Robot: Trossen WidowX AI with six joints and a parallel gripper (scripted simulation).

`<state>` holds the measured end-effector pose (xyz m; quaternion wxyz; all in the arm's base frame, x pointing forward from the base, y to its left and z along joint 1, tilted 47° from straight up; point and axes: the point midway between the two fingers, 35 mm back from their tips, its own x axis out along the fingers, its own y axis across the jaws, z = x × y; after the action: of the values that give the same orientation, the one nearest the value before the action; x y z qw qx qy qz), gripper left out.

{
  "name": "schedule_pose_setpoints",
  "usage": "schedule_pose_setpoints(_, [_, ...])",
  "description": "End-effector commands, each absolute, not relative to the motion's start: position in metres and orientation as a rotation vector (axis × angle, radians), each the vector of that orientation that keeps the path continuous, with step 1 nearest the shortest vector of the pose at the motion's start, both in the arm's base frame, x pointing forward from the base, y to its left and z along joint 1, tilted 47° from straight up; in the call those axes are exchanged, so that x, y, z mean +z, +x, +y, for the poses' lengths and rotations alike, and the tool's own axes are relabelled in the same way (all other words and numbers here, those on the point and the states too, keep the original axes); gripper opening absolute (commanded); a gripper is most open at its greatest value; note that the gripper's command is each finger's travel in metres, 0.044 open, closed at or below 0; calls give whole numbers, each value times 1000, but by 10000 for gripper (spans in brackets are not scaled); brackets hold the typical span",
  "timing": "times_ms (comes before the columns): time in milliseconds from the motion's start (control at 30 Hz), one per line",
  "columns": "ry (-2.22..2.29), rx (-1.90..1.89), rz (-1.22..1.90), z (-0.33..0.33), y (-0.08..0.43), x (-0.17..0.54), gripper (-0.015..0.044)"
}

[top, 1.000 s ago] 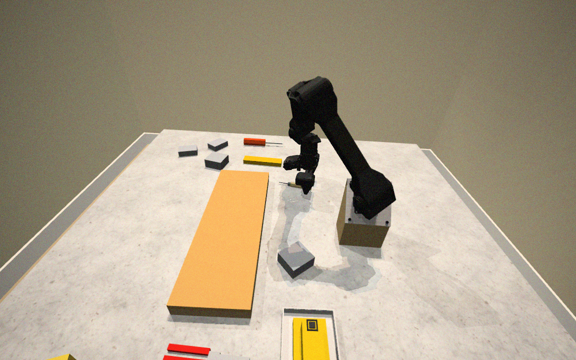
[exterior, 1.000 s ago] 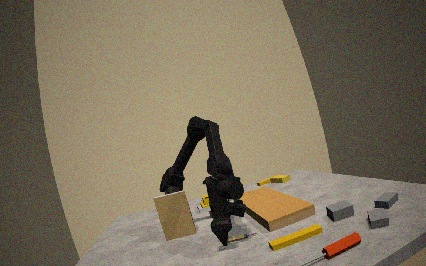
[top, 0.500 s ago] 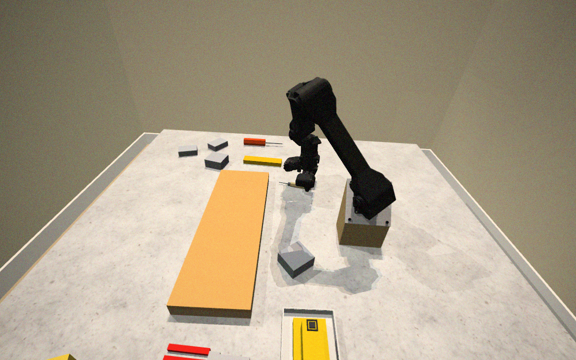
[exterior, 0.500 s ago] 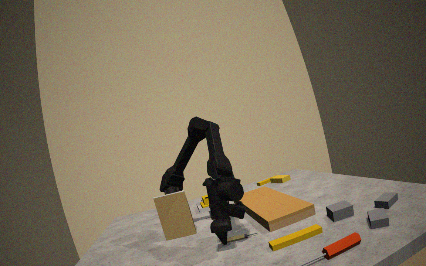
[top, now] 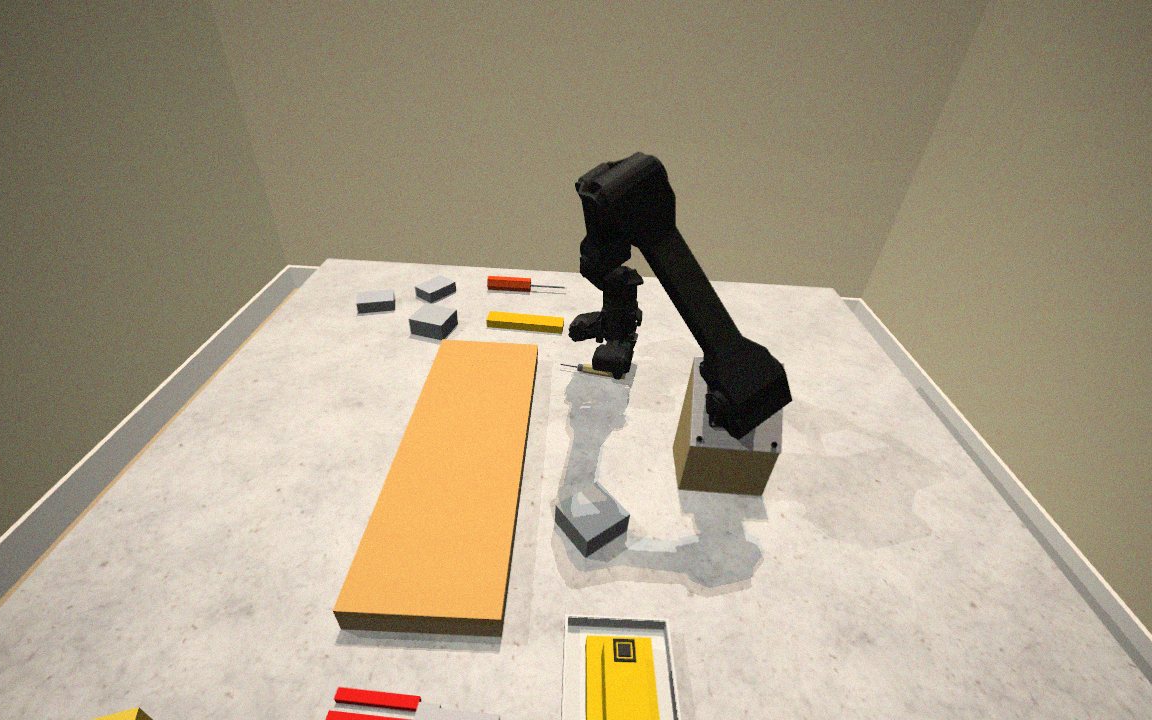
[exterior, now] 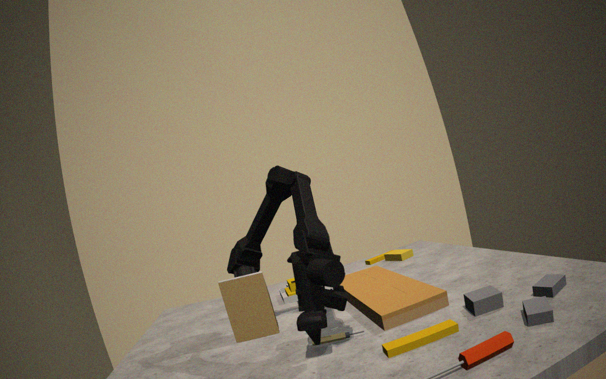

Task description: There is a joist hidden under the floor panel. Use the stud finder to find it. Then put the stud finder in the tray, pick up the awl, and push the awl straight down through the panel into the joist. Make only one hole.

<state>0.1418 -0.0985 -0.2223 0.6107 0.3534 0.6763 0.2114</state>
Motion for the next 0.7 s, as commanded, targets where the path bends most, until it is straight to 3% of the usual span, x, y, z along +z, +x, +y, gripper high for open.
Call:
schedule_pose_setpoints(0, [791,471,1550,-125,146,-207,0])
schedule_pose_setpoints(333, [791,470,1552,-185,135,-144,0])
schedule_pose_setpoints(667, [543,518,1591,-191,136,-151,0])
